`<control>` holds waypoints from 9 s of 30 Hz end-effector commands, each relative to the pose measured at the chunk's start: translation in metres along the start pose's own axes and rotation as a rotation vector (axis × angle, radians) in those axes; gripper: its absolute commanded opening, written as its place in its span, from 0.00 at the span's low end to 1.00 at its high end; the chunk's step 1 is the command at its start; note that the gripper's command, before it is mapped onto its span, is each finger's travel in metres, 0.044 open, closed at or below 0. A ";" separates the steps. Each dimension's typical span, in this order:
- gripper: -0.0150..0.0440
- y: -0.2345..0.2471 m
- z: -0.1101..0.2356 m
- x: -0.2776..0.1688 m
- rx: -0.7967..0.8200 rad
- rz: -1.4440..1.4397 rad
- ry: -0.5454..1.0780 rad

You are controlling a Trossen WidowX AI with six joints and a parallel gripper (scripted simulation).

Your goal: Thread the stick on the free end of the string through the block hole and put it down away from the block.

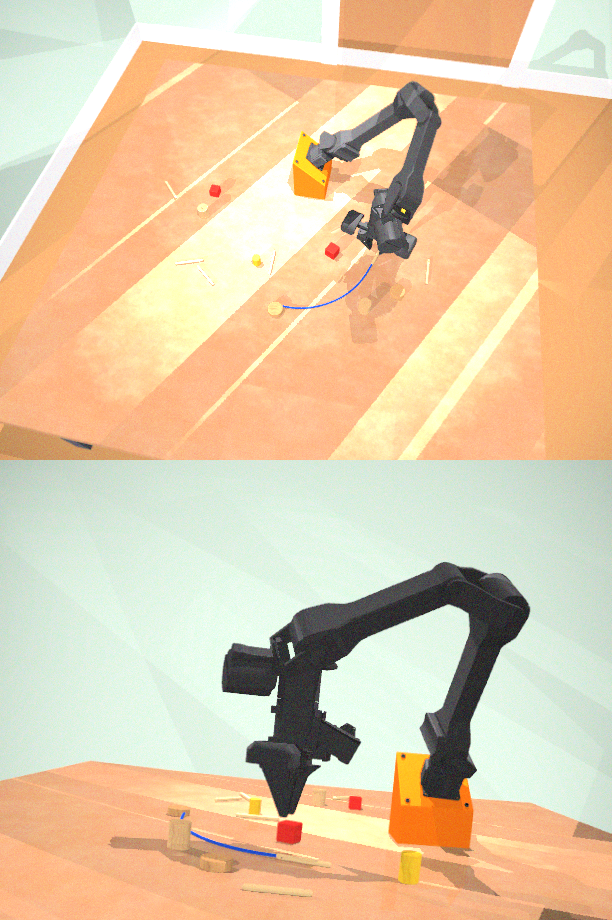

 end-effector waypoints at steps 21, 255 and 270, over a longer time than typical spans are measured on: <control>0.46 0.000 -0.028 -0.002 0.004 0.005 0.001; 0.25 0.077 0.004 -0.141 0.034 -0.073 0.014; 0.25 0.091 0.005 -0.154 0.034 -0.081 0.015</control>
Point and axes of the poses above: the point midway between the two fingers, 35 mm back from their tips, its own z axis back along the fingers, its own y axis across the jaws, x = y × z, the point moved 3 cm from there along z, back along the fingers, and after that the axes turned 6 degrees about z, right-handed, at the moved point
